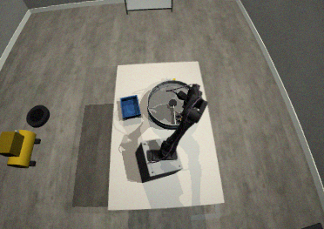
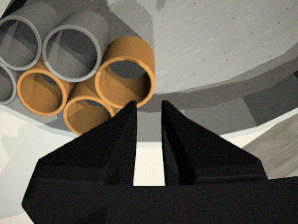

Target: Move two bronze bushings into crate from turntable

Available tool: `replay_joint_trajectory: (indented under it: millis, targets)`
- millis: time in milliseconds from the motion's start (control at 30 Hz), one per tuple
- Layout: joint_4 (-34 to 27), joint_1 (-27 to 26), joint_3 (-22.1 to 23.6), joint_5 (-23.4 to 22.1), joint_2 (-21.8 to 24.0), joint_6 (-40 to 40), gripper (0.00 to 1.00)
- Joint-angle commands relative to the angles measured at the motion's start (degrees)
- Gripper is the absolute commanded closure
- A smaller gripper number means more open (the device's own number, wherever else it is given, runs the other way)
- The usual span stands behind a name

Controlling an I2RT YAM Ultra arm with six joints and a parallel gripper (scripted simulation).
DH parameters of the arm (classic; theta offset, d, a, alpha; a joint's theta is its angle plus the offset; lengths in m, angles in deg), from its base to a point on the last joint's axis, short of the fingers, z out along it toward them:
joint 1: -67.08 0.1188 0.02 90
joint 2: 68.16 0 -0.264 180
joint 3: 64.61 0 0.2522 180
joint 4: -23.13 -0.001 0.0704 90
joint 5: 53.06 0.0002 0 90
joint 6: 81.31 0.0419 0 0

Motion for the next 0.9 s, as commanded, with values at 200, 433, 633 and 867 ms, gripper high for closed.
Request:
replay_joint_trajectory:
  millis: [200,433,633,867]
  targets:
    - [-0.03,1.41,-0.78,-0.88,1.52,0.54,0.85]
    - [1.05,1.37,0.36,-0.87,0.37,0.36,0.85]
    - [4.83,0.16,2.80,-1.00,-2.55,-0.97,0.85]
    - [5.00,0.13,0.37,-0.98,-0.89,-1.03,0.85]
